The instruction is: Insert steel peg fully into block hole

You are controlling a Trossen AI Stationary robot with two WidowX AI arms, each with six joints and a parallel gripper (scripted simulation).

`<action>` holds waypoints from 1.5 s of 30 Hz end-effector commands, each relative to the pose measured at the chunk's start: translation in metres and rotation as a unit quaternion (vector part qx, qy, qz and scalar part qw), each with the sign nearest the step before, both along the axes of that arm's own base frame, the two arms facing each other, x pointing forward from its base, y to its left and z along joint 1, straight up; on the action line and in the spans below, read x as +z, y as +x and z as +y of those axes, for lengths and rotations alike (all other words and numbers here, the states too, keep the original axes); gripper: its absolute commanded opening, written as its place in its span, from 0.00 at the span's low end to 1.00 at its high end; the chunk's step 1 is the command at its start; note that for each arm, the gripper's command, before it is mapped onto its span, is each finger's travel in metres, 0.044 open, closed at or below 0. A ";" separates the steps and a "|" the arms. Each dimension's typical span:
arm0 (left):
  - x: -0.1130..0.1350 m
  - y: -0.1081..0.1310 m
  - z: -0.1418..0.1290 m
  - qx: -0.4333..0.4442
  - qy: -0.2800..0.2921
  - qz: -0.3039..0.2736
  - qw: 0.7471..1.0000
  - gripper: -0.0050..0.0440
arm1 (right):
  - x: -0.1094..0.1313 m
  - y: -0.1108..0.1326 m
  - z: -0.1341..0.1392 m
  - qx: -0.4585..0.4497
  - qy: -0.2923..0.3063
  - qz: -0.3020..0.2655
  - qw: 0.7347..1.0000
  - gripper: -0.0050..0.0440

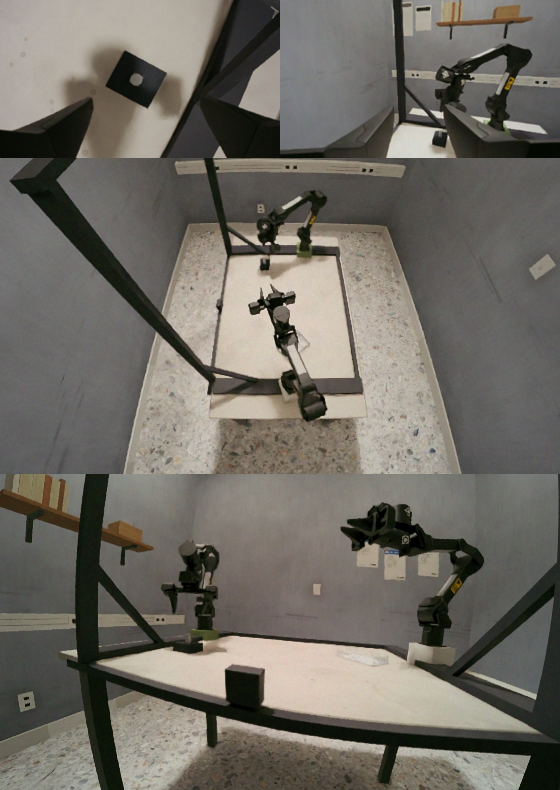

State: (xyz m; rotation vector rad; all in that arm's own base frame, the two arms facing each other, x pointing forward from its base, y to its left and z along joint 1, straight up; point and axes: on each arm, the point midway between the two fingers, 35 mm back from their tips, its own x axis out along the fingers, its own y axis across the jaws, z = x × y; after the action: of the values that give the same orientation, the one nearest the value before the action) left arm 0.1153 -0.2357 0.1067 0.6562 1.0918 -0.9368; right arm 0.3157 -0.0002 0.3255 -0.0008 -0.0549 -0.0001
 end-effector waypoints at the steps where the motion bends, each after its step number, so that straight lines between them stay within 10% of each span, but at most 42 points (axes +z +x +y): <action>1: 0.005 0.001 -0.002 0.000 -0.008 -0.004 1.000 1.00 | -0.002 -0.001 0.000 0.000 0.001 0.000 1.000 0.51; 21: 0.081 0.066 0.088 0.158 -0.123 -0.198 0.960 1.00 | 0.004 -0.001 0.000 0.000 0.000 -0.006 1.000 0.51; 45: 0.188 0.180 0.217 0.391 -0.275 -0.456 0.750 1.00 | 0.004 -0.001 0.000 0.000 0.000 -0.006 1.000 0.51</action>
State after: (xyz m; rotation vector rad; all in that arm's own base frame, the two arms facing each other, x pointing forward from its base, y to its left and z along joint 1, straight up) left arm 0.2804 -0.0298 0.2859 0.0949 0.1537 -0.1236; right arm 0.3158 -0.0002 0.3245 -0.0008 -0.0527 -0.0001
